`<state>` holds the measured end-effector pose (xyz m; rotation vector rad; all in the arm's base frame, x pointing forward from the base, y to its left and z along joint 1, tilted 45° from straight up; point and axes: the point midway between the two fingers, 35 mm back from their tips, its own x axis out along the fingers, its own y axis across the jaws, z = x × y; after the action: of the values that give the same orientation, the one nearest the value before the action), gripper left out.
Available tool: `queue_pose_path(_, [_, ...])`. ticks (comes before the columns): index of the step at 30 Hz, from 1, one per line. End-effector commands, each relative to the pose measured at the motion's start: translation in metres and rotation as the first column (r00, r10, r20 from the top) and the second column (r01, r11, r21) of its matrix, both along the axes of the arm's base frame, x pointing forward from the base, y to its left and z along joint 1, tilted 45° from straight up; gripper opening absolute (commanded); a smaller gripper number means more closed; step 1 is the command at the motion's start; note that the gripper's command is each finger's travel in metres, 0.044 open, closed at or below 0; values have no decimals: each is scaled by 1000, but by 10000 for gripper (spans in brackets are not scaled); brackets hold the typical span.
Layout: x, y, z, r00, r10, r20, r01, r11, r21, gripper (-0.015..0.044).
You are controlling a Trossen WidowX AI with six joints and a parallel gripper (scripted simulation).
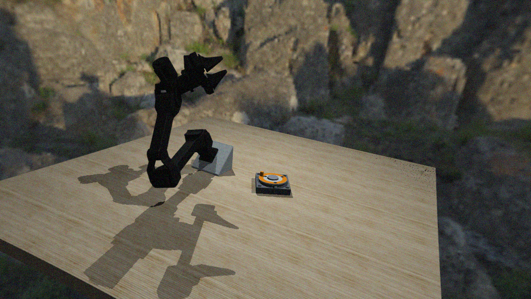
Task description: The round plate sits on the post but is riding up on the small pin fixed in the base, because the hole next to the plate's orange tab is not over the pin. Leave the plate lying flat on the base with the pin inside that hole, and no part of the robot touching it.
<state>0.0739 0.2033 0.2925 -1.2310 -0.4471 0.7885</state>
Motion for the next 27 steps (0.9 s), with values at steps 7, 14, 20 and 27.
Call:
queue_pose_path(7, [41,22,-39,957,-235,-171,213,967,-138,216])
queue_pose_path(14, [91,17,-91,766,-543,-343,469,838,-280,32])
queue_pose_path(20, [129,-7,-135,484,-764,-427,658,639,-397,0])
queue_pose_path(27, [162,-52,-184,37,-898,-439,800,290,-525,0])
